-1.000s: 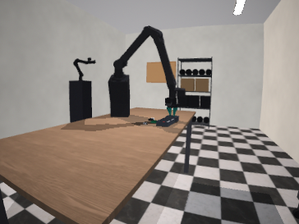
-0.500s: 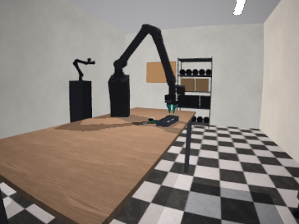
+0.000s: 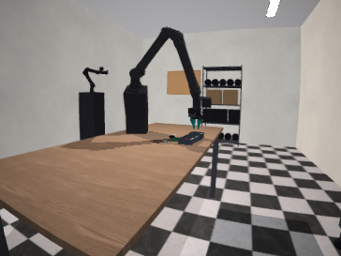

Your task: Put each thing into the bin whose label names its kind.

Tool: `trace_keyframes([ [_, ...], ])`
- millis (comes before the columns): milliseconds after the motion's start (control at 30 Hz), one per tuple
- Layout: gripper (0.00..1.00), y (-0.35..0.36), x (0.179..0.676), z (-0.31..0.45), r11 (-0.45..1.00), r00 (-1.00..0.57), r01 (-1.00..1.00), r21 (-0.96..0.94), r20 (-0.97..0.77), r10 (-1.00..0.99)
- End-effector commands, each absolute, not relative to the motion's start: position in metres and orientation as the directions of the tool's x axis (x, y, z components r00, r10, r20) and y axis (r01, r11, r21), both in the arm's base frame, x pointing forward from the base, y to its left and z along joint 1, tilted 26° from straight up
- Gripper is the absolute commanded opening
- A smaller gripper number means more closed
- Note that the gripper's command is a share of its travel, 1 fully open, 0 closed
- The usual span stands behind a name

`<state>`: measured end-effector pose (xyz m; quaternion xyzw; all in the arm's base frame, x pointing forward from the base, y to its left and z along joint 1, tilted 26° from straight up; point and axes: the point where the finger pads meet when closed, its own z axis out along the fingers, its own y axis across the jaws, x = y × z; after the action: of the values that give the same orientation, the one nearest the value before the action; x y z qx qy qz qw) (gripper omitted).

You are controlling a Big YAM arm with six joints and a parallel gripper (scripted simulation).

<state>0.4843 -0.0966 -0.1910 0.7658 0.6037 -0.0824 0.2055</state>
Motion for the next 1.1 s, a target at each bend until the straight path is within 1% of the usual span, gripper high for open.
trace_keyframes([
  [0,0.29,-0.100,0.478,-0.197,-0.196,0.264,0.958,0.208,-0.378,0.887],
  [867,0.29,-0.101,0.474,-0.199,-0.186,0.252,0.962,0.202,-0.380,0.890],
  [900,1.00,-0.090,0.484,-0.177,-0.179,0.256,0.957,0.229,-0.373,0.892],
  [1067,1.00,-0.079,0.482,-0.159,-0.178,0.256,0.956,0.232,-0.373,0.892],
])
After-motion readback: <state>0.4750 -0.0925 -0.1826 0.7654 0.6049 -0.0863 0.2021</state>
